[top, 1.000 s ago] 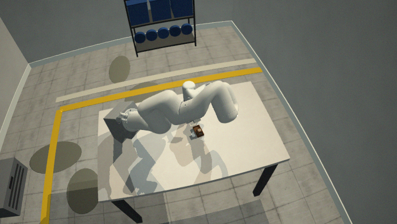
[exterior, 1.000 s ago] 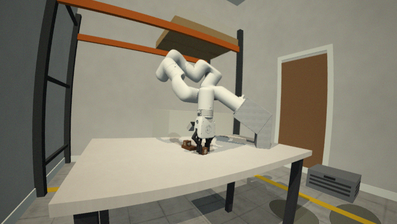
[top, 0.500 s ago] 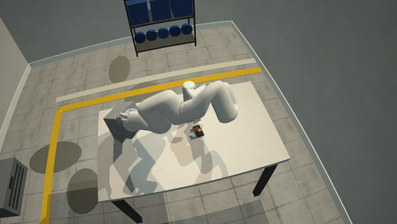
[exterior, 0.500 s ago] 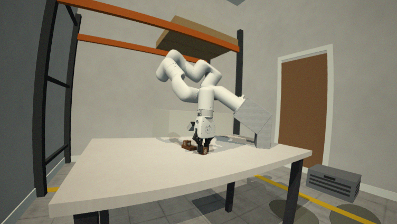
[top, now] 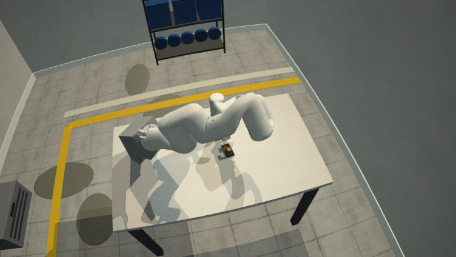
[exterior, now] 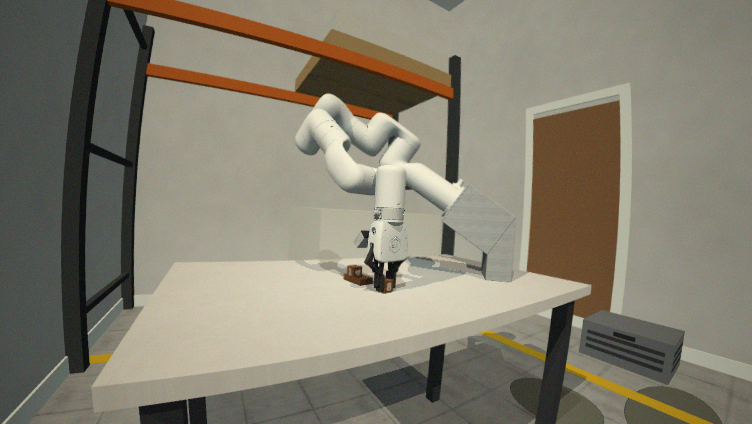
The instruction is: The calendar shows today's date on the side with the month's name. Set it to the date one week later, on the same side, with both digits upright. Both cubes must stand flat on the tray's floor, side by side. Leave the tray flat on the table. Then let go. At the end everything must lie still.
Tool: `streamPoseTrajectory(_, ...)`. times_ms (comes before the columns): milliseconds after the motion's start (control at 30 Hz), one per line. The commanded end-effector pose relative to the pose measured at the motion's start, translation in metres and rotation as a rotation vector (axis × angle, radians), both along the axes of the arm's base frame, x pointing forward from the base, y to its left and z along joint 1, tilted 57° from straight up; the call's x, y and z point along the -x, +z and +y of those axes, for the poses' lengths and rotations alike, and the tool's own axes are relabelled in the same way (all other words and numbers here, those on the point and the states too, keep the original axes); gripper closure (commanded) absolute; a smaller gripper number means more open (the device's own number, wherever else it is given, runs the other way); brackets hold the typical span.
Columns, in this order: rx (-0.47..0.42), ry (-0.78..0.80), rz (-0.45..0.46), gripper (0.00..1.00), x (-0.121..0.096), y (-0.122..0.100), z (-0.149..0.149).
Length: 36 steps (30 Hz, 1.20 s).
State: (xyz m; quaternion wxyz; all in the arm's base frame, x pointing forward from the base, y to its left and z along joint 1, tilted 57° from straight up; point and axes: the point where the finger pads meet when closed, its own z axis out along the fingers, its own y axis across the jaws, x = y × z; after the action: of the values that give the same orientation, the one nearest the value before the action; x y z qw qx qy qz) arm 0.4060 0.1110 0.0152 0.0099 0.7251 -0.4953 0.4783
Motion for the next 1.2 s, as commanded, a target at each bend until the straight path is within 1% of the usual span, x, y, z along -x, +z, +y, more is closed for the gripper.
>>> streamPoseTrajectory(0,-0.002,0.003,0.0,0.71,0.0,0.0,0.002)
streamPoseTrajectory(567,-0.002,0.003,0.0,0.71,0.003,0.002,0.004)
streamPoseTrajectory(667,-0.002,0.003,0.0,0.71,0.012,0.009,0.01)
streamPoseTrajectory(833,-0.002,0.003,0.0,0.71,0.036,0.028,0.027)
streamPoseTrajectory(900,-0.002,0.003,0.0,0.71,0.036,0.028,0.027)
streamPoseTrajectory(1033,-0.002,0.003,0.0,0.71,0.055,0.043,0.041)
streamPoseTrajectory(1167,-0.002,0.003,0.0,0.71,0.067,0.053,0.049)
